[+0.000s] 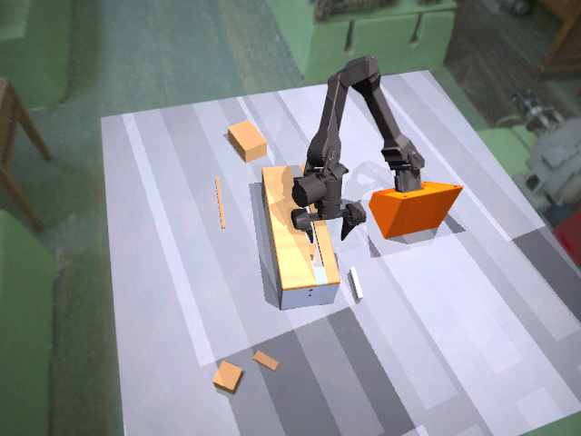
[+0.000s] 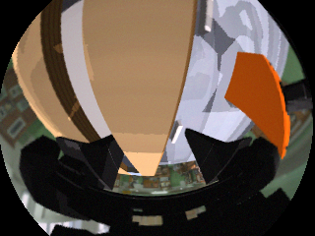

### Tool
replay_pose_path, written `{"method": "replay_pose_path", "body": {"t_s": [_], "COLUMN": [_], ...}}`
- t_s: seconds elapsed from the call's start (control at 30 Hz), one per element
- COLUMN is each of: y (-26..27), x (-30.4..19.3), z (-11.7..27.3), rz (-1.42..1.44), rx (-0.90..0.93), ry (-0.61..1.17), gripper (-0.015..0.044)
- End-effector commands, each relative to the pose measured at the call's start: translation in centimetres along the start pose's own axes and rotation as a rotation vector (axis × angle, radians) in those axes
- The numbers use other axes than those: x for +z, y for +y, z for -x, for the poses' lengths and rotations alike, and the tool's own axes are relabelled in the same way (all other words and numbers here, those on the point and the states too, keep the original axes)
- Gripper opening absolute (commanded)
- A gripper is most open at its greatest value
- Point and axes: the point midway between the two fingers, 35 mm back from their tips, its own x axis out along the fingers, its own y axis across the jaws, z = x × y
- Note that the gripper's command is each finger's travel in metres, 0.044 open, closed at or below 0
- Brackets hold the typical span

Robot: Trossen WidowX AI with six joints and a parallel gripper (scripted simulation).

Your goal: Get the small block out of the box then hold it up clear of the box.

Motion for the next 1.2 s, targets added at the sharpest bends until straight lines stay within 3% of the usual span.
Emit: {"method": "replay_pose_path", "body": {"t_s": [0.0,1.17], "y": [0.1,0.1], "x": [-0.2,-1.8], "z": [-0.1,-0.7], "rz": [-0.002,-0.002], "rx": [0.003,0.004], "ry": [-0.003,-0.002], "gripper": [0.0400,0.0400]}}
